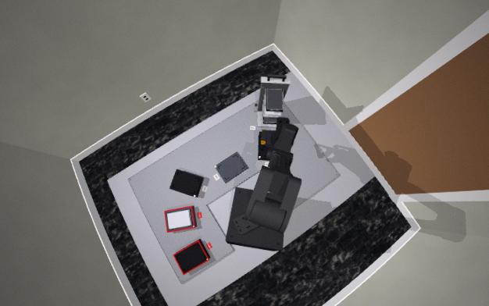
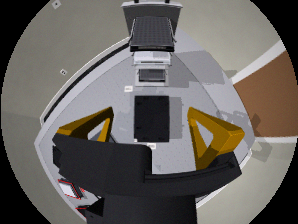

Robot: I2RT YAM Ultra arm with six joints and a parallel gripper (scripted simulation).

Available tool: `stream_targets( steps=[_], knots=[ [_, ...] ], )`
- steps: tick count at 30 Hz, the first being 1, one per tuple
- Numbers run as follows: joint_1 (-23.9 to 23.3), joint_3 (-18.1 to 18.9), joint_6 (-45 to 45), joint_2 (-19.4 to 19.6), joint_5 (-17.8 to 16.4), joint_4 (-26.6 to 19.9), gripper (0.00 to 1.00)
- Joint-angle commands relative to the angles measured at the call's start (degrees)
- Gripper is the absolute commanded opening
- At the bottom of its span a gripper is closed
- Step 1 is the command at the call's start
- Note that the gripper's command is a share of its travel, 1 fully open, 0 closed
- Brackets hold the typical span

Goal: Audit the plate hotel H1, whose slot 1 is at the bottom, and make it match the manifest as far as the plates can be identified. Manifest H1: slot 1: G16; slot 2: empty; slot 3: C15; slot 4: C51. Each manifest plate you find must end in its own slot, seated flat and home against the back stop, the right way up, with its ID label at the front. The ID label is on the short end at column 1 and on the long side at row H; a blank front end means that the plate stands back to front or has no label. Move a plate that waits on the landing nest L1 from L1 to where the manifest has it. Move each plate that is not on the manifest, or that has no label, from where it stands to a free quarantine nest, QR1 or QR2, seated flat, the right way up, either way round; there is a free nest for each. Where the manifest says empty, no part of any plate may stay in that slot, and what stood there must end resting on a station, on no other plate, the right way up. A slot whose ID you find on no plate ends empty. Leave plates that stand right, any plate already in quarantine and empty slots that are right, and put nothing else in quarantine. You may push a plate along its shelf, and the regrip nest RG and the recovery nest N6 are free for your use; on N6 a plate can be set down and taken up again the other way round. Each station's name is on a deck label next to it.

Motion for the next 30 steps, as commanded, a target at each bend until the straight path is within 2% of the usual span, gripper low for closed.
stream_targets(
  steps=[1, 3, 30],
  knots=[
    [0.3, 1.3, 0.3, 1.0, 0.4, 1.9, 1.00],
    [0.3, 1.3, 0.3, 1.0, 0.4, 1.9, 1.00],
    [2.9, 7.3, 1.7, 12.5, 2.7, 7.8, 1.00]
  ],
)
